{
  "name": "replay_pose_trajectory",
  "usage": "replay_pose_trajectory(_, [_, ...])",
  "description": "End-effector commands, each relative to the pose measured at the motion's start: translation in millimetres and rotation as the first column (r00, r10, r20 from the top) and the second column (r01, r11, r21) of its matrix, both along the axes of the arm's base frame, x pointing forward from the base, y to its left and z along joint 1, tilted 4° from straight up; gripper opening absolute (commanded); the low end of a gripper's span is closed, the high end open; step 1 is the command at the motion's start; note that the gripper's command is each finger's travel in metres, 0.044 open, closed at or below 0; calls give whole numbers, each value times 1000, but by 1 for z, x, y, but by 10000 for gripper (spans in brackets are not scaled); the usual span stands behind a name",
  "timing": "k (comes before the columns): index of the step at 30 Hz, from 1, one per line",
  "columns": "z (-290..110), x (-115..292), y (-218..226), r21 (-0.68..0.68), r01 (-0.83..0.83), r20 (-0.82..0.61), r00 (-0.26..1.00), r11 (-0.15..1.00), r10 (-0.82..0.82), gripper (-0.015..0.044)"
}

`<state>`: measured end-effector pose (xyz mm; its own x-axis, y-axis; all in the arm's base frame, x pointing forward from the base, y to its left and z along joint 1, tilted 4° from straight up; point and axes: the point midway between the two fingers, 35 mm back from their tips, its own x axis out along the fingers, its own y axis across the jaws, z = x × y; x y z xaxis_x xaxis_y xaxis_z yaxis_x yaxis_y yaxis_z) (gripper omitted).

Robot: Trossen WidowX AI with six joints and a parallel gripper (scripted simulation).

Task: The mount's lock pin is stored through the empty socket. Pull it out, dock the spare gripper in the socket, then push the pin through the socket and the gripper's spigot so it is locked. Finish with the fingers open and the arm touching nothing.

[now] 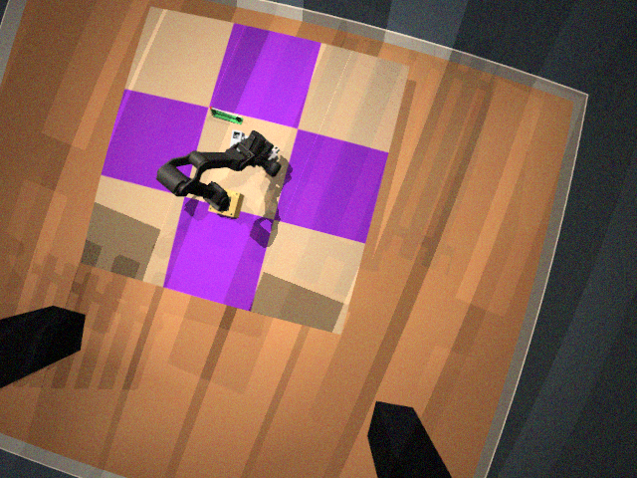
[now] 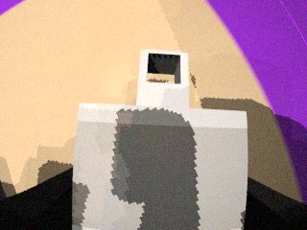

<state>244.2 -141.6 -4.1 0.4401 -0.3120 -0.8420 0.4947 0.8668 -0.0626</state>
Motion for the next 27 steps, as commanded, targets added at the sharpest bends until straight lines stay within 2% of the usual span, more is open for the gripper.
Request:
replay_pose_trajectory(1, [21, 11, -1, -4, -11, 41, 999, 1000, 11, 0])
replay_pose_trajectory(27, [114, -2, 10, -4, -11, 41, 999, 1000, 11, 0])
